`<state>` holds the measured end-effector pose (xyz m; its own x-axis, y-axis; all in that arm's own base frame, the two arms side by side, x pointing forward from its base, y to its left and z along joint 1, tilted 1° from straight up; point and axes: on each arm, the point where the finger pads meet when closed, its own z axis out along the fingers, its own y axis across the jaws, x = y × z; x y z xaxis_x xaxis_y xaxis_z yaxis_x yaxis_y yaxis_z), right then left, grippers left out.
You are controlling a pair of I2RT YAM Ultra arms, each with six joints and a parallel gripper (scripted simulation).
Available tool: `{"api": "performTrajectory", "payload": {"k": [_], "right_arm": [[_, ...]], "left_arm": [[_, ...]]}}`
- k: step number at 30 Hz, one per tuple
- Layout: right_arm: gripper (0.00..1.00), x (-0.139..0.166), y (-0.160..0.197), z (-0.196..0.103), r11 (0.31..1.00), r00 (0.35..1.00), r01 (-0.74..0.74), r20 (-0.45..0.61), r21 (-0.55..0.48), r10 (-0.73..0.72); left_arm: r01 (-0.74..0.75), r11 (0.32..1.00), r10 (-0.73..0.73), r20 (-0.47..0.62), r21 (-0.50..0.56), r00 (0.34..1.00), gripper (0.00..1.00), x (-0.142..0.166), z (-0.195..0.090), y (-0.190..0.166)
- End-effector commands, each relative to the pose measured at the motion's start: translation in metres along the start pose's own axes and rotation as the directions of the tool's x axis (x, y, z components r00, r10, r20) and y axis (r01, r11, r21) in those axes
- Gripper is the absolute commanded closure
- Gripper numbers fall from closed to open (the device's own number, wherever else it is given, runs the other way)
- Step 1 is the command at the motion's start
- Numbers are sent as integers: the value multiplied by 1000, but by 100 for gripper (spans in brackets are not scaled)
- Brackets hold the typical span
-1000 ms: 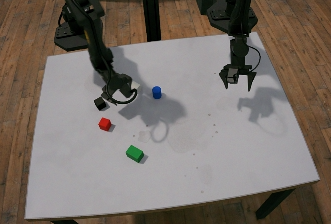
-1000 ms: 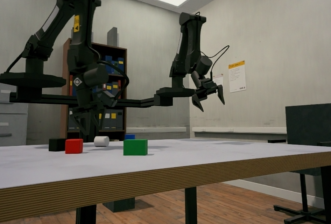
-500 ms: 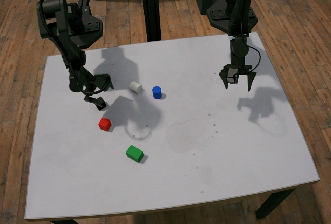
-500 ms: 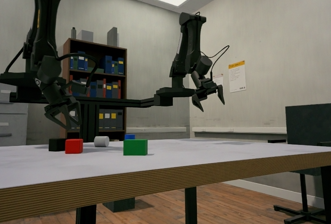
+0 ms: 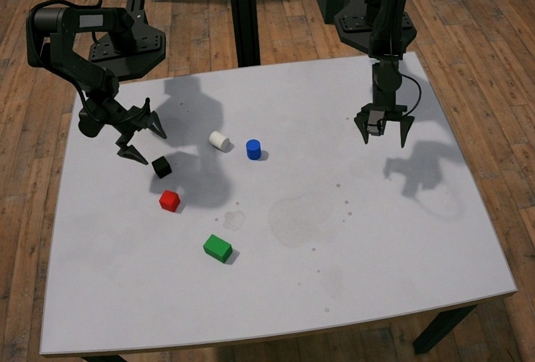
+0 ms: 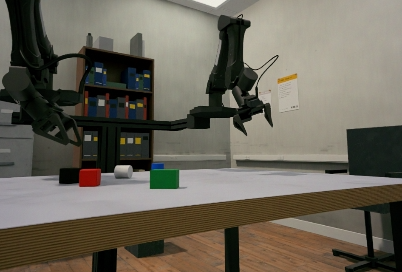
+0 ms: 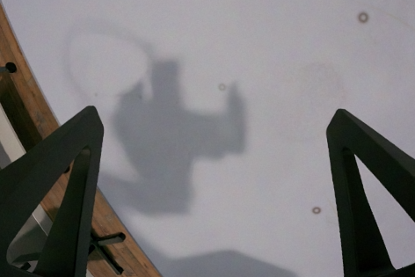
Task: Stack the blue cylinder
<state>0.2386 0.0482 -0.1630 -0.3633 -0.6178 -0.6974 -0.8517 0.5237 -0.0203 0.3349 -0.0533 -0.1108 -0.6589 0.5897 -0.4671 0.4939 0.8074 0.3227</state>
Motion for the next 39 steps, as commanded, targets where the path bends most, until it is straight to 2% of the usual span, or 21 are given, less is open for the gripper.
{"api": "performTrajectory", "payload": {"k": [1,17,23,29,32,34,39], "right_arm": [[0,-6,7,-3,1000,998,27,56,-10,-26],[0,-8,4,-4,999,997,36,62,2,-36],[0,-11,-8,2,998,999,-28,-29,59,30],[0,-43,-4,12,982,989,-100,-92,161,116],[0,-62,2,15,973,987,-119,-80,199,137],[0,-62,2,15,973,987,-119,-80,199,137],[0,-99,25,19,966,991,-125,-26,225,134]], "left_arm": [[1,1000,-1,12,-6,1000,0,-4,-1,2],[1,1000,-1,12,-6,1000,0,-4,-1,2],[1,1000,-1,12,-6,1000,0,-4,-1,2],[1,1000,-1,12,-6,1000,0,-4,-1,2],[1,1000,-1,12,-6,1000,0,-4,-1,2],[1,1000,-1,12,-6,1000,0,-4,-1,2],[1,1000,-1,12,-6,1000,0,-4,-1,2]]}}
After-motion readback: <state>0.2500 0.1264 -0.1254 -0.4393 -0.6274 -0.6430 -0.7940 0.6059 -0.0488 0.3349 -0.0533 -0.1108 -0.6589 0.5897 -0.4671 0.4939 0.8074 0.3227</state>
